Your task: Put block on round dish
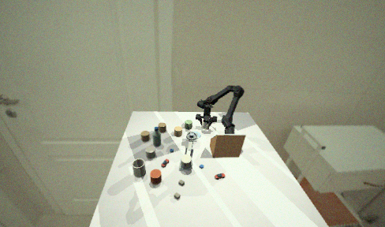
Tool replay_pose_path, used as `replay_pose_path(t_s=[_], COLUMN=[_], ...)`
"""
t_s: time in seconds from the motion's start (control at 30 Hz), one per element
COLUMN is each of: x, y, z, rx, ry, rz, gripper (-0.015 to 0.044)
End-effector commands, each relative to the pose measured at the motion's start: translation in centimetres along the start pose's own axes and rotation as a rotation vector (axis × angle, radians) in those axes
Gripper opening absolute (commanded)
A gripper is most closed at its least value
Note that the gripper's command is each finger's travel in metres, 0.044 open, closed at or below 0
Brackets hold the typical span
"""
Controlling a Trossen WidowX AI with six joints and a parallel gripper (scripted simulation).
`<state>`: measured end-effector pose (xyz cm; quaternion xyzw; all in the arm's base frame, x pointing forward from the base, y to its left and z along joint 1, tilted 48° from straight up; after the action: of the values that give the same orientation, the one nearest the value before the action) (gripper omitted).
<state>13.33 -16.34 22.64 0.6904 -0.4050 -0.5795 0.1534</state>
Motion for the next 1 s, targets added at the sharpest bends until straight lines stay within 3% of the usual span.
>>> replay_pose_path(t_s=[0.0,0.4,0.97], x=[0.0,3.9,6.0], y=[0.7,0.8,0.8], z=[0.8,0.7,0.7], rx=[-0.012,-0.014,-0.014], ry=[0.016,0.015,0.015], rz=[0.02,0.022,0.023], gripper=[0.0,0.0,0.0])
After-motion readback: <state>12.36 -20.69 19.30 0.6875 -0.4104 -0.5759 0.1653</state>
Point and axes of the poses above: the point midway between the two fingers, 35 mm back from their tips, its own x axis out along the fingers, its own z axis across the jaws, y = z × x, the point moved 10 cm from there along -x, back along the fingers, and after that the axes turned 8 degrees about x, right-handed, at the moved point
